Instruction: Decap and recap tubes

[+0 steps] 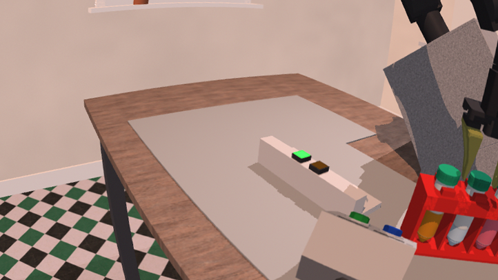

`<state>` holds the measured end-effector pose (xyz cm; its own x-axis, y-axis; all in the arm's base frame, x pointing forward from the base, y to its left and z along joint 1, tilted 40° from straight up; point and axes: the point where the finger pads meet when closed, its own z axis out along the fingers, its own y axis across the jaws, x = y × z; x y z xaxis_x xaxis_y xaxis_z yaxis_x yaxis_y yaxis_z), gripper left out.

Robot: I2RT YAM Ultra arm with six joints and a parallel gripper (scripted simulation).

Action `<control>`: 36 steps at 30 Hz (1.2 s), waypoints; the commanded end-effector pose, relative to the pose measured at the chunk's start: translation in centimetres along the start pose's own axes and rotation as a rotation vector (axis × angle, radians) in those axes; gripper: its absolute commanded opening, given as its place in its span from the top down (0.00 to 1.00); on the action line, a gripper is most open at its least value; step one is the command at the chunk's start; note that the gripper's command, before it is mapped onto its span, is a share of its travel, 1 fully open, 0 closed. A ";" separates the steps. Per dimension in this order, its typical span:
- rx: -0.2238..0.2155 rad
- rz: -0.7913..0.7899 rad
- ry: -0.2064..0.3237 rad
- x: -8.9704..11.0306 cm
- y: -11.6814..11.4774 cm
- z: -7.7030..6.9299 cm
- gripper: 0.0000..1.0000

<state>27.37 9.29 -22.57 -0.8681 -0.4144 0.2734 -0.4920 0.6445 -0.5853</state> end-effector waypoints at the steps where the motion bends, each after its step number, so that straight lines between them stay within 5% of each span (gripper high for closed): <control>1: 0.001 0.001 -0.017 -0.4 0.1 -1.3 0.51; 12: 0.000 0.001 -0.017 -0.3 0.1 -4.6 0.51; 17: 0.000 0.001 -0.017 -0.4 0.1 -4.7 0.51; 21: 0.004 -0.333 -0.017 -1.0 -3.1 -4.7 0.51; 24: 0.004 -0.346 -0.016 -1.3 -5.0 -4.7 0.51; 36: 0.004 -0.346 -0.016 -1.3 -5.0 -4.1 0.51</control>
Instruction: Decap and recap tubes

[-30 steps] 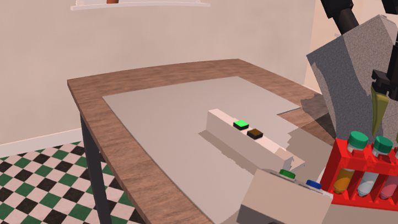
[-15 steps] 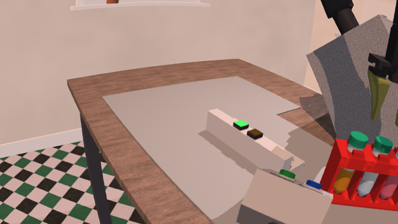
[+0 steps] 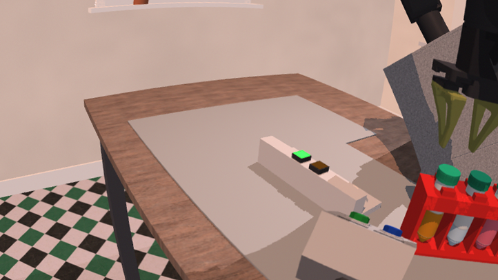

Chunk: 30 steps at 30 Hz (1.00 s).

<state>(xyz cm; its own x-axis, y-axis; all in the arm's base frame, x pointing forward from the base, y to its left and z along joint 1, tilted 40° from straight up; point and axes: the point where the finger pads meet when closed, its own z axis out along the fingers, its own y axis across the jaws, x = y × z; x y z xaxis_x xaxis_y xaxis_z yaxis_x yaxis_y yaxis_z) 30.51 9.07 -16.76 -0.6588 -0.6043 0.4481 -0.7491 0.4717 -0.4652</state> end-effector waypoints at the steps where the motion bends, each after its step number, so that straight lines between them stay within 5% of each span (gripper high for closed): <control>1: 0.005 -0.013 -0.013 -0.3 0.0 0.3 0.51; 10: 0.005 -0.013 -0.012 -0.4 0.0 2.9 0.51; 30: 0.005 -0.013 -0.012 -0.4 0.0 3.3 0.51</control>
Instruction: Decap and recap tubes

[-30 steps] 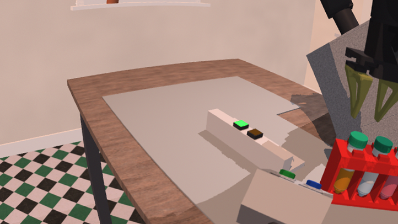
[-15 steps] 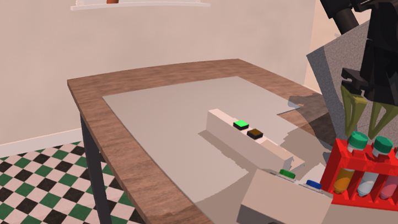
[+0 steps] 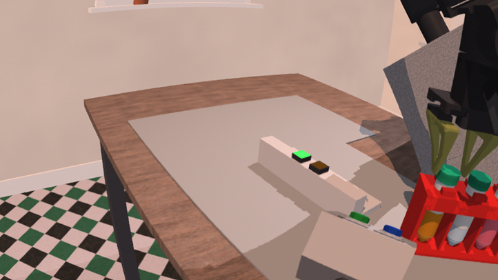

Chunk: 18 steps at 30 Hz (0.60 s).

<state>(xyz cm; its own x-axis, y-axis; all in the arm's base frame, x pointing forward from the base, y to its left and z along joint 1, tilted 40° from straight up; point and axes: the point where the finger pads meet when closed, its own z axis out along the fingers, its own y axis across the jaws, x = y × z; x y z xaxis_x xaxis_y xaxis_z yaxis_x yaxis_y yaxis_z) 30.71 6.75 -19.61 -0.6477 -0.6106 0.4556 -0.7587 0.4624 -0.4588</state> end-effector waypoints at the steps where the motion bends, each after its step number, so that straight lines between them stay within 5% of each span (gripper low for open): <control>1: 0.005 0.002 -0.013 -0.4 -0.1 -0.3 0.51; 17: 0.005 0.002 -0.013 -0.4 -0.1 0.3 0.51; 18: 0.005 0.002 -0.013 -0.4 -0.1 0.3 1.00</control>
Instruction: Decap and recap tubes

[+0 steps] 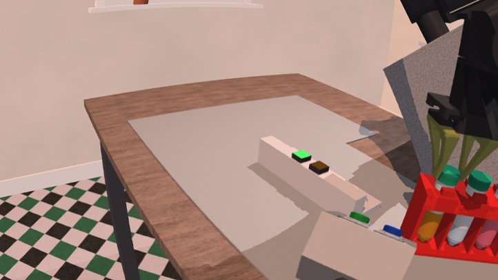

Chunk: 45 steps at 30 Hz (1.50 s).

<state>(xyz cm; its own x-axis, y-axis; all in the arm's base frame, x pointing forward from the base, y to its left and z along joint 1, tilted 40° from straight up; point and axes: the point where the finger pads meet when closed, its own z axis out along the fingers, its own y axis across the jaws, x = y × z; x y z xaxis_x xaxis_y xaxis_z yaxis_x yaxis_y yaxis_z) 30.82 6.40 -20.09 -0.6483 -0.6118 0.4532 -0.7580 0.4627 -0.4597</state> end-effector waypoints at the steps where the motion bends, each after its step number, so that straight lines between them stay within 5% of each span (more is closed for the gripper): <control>1: 0.004 0.001 -0.011 -0.3 -0.1 -0.3 1.00; 16: 0.004 0.041 -0.011 -0.3 -0.1 -0.3 1.00; 45: 0.002 0.490 -0.012 -0.3 -0.1 -0.3 1.00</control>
<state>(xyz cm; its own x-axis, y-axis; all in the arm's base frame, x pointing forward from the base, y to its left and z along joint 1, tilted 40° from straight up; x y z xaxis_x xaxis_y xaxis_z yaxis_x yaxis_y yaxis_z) 30.65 6.30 -20.03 -0.8884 -0.3851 0.2500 -0.4544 0.6597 -0.5986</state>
